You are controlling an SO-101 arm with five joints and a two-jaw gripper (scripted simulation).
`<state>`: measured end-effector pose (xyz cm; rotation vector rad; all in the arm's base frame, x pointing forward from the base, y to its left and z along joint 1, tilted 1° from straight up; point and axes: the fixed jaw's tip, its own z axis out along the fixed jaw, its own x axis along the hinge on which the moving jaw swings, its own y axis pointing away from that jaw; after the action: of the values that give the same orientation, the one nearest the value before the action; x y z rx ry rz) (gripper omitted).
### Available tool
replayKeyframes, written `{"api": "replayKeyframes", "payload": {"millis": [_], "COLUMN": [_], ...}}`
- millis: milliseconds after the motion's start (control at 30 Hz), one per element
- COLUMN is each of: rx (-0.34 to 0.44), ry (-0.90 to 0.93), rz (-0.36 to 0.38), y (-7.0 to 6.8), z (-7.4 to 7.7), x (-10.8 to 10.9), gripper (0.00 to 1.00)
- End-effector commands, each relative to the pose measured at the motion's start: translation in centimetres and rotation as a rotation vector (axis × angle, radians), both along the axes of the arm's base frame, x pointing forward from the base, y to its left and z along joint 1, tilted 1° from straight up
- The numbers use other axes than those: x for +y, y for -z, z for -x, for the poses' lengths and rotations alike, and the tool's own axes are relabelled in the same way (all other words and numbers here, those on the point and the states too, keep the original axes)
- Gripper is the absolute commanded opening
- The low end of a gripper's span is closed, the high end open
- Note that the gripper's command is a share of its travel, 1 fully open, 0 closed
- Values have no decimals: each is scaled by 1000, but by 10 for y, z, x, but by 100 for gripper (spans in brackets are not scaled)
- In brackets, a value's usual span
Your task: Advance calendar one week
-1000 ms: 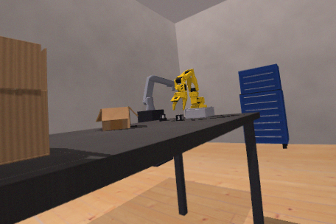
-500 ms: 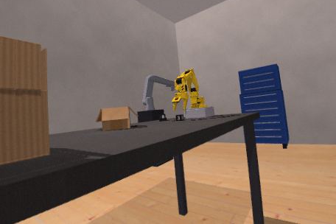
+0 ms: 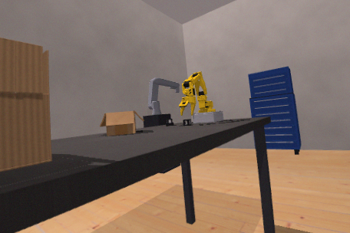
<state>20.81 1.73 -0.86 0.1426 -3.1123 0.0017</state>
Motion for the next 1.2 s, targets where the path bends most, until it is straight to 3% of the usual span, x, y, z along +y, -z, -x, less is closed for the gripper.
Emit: {"api": "replayKeyframes", "payload": {"millis": [0, 733, 1167], "rx": [-4, -4, -4], "ry": [3, 3, 3], "rz": [-1, -1, -1], "y": [3, 32, 40], "z": [-2, -1, 0], "x": [2, 2, 2], "gripper": [35, 35, 35]}}
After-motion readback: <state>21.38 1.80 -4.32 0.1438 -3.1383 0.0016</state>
